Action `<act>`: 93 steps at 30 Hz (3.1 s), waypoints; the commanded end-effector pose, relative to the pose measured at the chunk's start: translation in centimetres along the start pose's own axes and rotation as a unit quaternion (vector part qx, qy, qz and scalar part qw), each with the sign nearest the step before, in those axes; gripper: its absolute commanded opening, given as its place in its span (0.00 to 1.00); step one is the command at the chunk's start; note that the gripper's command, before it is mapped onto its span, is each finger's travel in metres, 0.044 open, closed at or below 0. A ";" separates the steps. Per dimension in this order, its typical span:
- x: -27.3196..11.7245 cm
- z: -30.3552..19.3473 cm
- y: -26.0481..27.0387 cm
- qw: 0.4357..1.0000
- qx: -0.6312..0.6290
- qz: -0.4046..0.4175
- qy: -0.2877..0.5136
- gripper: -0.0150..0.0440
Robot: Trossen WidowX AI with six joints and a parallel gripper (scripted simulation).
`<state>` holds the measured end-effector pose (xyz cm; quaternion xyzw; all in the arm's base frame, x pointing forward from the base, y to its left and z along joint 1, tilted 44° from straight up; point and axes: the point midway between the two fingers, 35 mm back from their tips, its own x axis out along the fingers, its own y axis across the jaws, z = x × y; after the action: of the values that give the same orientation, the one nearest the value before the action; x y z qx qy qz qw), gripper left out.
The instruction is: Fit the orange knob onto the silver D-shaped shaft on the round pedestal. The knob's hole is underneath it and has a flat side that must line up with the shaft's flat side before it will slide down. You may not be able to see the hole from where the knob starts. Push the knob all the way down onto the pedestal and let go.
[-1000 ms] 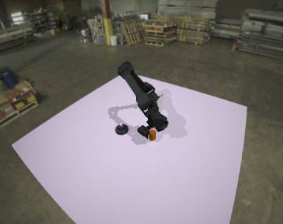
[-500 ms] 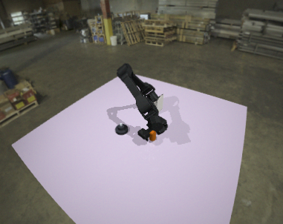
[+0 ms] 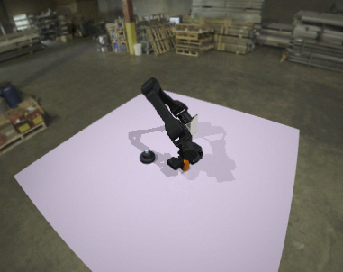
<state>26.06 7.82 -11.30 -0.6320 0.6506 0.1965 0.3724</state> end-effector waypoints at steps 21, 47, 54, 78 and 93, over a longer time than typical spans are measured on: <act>-10.0 0.7 -0.5 1.000 -0.002 0.000 -0.004 0.25; -16.6 -0.5 0.4 0.987 -0.005 -0.163 -0.002 0.25; -18.1 -0.9 0.6 0.971 -0.005 -0.239 -0.003 0.25; -22.7 -2.1 1.0 0.888 -0.006 -0.460 -0.005 0.25; -22.3 -2.1 1.3 0.860 -0.005 -0.511 -0.005 0.25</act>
<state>22.78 21.42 6.16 -0.8719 0.2532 -0.0068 0.4192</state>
